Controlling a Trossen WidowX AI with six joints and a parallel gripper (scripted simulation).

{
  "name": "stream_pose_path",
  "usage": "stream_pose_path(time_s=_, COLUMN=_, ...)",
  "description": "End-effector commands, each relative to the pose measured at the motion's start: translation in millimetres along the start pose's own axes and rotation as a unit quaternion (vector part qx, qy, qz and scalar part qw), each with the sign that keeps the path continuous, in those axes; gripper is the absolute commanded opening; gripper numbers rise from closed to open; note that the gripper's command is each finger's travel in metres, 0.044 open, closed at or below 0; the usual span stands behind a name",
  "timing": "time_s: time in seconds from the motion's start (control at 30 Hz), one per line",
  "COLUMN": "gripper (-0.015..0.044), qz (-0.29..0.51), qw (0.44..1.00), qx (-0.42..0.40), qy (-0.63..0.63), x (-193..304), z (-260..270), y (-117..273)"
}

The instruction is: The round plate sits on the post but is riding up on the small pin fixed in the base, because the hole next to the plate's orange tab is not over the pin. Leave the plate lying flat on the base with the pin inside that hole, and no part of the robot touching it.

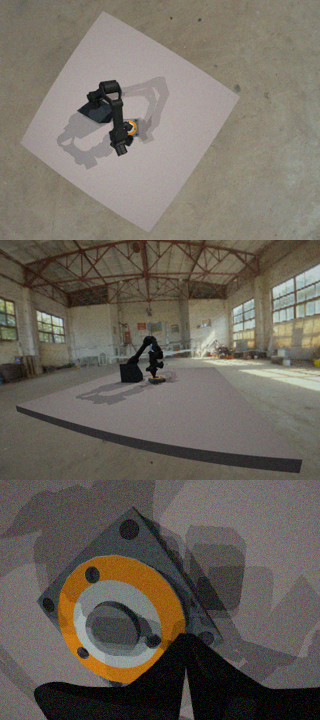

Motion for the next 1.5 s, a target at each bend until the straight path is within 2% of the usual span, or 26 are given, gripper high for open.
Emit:
stream_pose_path(time_s=0.0, gripper=0.0000, qz=0.000, qw=1.000, qx=-0.001, qy=0.000, x=6.4, z=1.4, y=-0.5)
stream_pose_path(time_s=1.03, gripper=0.0000, qz=0.000, qw=1.000, qx=-0.001, qy=-0.001, x=29.6, z=14.2, y=0.1)
stream_pose_path(time_s=1.33, gripper=0.0000, qz=0.001, qw=1.000, qx=0.000, qy=-0.001, x=30.1, z=14.8, y=44.2)
stream_pose_path(time_s=1.47, gripper=0.0000, qz=-0.002, qw=1.000, qx=-0.002, qy=-0.005, x=29.2, z=14.2, y=38.8)
Point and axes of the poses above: the point midway between the two fingers, 35 mm back from their tips, its own y axis back along the fingers, its own z axis across the jaws, x = y × z, the point moved 3 cm from there along y, back along the fingers, and after that the axes turned 10 degrees about y, right-handed, at the moved point
